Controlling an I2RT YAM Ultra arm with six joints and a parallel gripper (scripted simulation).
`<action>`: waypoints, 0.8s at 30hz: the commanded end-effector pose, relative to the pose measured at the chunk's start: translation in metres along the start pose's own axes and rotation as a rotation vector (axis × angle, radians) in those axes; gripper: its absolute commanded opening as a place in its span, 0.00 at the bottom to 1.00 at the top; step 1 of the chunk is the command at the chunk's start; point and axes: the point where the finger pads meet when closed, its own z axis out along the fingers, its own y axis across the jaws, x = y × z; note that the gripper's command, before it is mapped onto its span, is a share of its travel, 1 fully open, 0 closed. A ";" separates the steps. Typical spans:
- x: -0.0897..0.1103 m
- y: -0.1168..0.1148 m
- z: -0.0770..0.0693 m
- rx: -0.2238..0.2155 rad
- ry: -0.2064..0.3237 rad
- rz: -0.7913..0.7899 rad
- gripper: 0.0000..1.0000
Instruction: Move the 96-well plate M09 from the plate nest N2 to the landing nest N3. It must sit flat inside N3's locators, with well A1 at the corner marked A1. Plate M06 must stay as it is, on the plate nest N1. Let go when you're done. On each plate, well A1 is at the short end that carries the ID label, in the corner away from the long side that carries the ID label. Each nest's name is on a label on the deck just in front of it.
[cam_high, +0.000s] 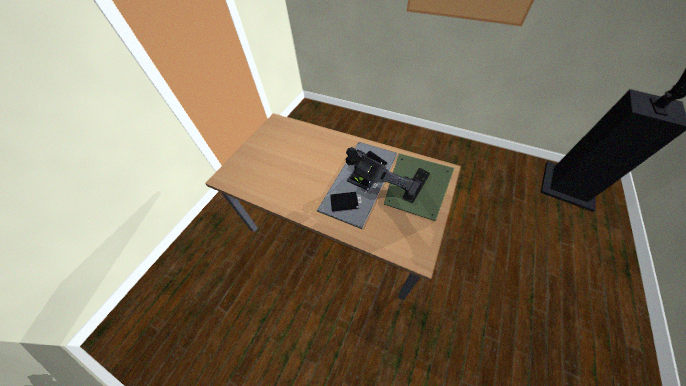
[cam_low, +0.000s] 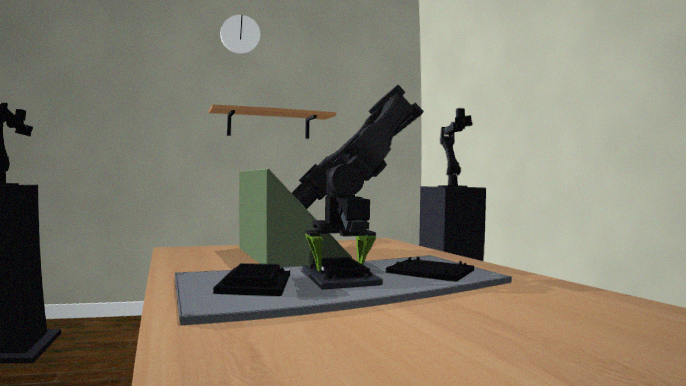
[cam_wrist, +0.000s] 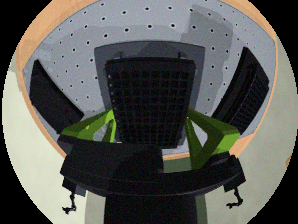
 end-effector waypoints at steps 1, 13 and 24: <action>-0.003 0.001 -0.004 0.000 -0.015 -0.003 0.00; -0.003 0.001 -0.003 0.000 -0.015 -0.003 0.00; -0.003 0.001 -0.001 0.000 -0.015 -0.003 1.00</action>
